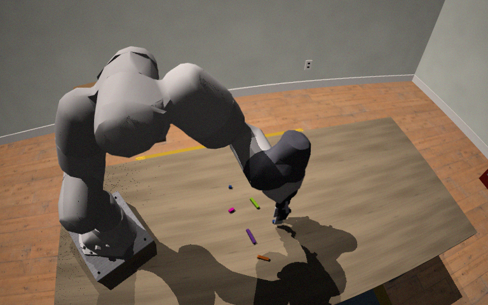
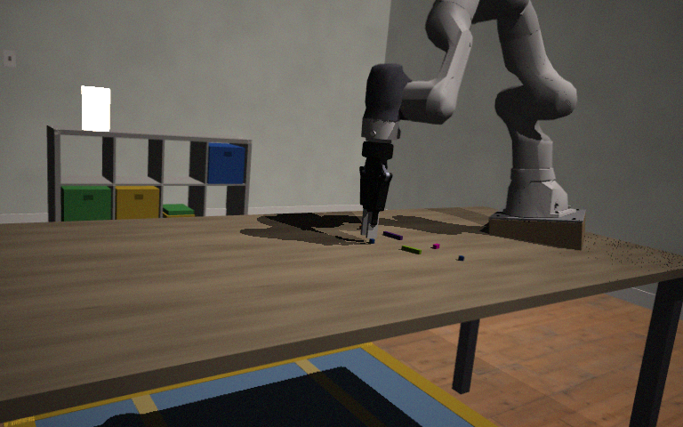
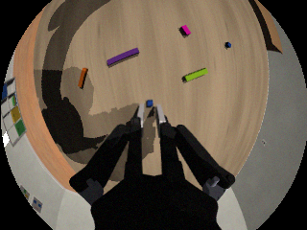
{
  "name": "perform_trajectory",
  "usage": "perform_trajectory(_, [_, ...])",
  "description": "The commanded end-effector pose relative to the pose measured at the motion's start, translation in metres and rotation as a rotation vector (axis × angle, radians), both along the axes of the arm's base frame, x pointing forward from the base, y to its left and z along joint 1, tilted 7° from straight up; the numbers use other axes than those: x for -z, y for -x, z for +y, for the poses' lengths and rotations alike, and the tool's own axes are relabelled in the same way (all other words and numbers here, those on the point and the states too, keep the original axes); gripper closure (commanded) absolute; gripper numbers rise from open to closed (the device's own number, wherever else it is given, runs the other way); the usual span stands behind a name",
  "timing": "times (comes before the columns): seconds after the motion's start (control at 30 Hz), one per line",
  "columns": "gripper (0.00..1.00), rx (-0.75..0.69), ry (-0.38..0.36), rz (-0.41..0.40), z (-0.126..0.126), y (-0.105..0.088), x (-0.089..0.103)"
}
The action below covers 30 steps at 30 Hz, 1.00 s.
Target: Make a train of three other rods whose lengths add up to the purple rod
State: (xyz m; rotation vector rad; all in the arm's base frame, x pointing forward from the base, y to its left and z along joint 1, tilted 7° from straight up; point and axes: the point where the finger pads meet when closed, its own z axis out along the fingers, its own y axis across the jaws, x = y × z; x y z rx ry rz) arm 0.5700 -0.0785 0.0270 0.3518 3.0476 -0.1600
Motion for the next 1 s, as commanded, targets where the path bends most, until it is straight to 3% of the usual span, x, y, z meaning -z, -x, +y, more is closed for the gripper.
perform_trajectory(0.0, [0.85, 0.004, 0.001, 0.001, -0.002, 0.001, 0.004])
perform_trajectory(0.97, [0.85, 0.004, 0.001, 0.001, -0.003, 0.000, 0.016])
